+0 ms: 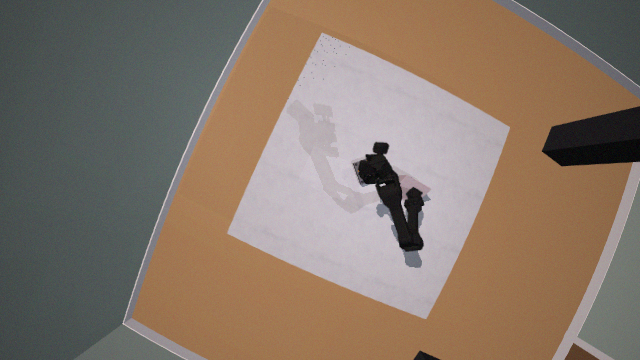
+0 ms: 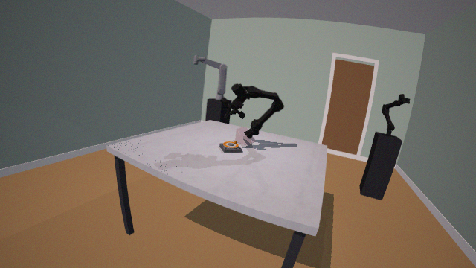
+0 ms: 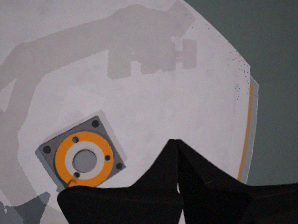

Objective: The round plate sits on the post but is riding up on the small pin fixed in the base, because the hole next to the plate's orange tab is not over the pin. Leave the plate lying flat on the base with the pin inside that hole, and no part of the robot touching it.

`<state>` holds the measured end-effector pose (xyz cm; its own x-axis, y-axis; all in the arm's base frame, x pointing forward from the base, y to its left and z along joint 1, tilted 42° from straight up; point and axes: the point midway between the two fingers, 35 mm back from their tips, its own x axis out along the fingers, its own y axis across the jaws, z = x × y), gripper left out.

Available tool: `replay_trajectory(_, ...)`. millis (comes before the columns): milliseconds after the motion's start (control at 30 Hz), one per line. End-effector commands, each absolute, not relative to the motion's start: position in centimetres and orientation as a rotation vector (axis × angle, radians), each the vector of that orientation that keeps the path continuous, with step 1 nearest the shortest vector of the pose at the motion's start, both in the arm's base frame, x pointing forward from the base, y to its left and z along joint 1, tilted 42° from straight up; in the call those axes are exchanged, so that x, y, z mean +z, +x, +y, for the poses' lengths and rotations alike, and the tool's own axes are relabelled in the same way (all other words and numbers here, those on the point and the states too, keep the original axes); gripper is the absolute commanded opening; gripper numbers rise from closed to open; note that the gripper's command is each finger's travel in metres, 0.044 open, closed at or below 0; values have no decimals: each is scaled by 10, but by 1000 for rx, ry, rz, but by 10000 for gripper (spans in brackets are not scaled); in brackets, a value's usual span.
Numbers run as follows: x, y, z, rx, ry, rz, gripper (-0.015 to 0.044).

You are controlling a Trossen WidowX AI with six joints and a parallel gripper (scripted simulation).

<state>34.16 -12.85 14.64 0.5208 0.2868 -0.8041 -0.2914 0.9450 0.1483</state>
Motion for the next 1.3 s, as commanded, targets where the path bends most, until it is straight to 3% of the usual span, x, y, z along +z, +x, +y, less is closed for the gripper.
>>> replay_trajectory(0,113,310,-85,466,178,1134,0)
replay_trajectory(200,83,239,-17,644,501,1468,0)
replay_trajectory(1267,43,235,11,645,502,1467,0)
